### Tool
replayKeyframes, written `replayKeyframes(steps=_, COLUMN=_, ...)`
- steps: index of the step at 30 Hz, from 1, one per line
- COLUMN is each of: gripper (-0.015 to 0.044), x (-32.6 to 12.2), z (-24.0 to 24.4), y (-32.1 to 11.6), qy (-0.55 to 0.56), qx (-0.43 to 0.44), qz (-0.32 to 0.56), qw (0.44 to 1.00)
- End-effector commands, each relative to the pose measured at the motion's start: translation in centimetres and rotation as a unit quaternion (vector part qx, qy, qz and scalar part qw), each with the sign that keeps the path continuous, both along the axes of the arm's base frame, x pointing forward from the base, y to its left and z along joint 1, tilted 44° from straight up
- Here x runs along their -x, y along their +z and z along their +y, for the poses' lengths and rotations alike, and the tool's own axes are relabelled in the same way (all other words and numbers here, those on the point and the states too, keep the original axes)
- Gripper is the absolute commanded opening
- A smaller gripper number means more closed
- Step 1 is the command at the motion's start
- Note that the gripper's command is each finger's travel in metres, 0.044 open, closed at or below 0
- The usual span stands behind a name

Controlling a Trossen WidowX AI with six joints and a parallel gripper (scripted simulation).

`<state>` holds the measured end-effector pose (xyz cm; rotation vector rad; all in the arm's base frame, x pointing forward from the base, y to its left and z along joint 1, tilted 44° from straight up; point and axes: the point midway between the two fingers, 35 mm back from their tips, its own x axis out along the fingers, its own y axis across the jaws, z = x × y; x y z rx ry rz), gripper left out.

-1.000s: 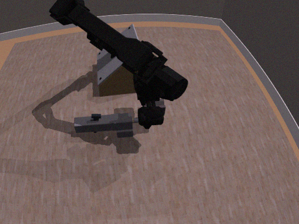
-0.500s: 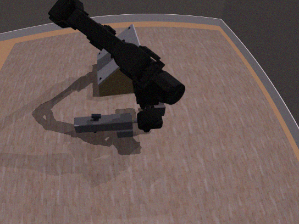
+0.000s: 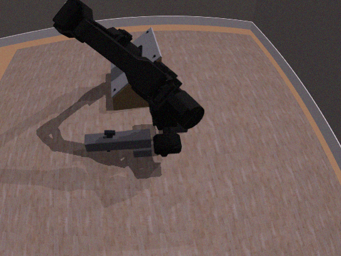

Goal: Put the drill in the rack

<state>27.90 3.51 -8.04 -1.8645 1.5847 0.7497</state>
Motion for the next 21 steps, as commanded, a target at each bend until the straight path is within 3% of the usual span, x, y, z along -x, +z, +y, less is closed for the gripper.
replayKeyframes(steps=1, gripper=0.044, x=0.11, z=-0.84, y=-0.46, qy=0.001, qx=0.004, qz=0.003, qw=1.0)
replayKeyframes(steps=10, gripper=0.044, x=0.08, z=-1.48, y=-0.79, qy=0.0, qx=0.005, qz=0.003, qw=1.0)
replayKeyframes(steps=21, gripper=0.0151, x=-0.05, z=-1.19, y=-0.65, qy=-0.001, qx=0.002, qz=0.001, qw=1.0)
